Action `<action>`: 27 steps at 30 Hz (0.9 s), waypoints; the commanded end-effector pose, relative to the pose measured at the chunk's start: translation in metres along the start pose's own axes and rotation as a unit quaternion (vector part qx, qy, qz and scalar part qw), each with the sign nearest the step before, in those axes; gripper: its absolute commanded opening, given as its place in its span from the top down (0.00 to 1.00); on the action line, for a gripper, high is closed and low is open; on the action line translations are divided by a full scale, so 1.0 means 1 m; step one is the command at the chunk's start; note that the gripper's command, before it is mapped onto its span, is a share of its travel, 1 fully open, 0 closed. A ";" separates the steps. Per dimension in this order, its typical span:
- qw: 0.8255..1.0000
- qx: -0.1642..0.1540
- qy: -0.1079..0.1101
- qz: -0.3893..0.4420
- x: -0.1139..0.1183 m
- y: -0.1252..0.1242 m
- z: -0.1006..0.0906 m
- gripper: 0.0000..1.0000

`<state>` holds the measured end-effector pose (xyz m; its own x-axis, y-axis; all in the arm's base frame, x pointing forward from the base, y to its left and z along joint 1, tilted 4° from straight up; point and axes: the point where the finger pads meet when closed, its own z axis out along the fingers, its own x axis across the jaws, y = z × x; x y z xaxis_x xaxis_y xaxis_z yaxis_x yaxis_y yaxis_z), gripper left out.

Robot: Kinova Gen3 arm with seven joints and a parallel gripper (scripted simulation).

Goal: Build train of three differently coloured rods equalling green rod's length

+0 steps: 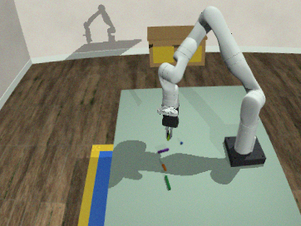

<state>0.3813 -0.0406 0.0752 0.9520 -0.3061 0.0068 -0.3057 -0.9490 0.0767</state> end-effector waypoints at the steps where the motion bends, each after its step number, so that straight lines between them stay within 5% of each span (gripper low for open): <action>1: 1.000 -0.002 0.001 -0.023 0.007 0.020 0.000 0.76; 27: 0.993 -0.002 0.002 -0.119 0.013 0.061 0.000 0.76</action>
<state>0.3745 -0.0979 0.0790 0.9967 -0.0807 -0.0100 -0.0797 -0.9940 0.0743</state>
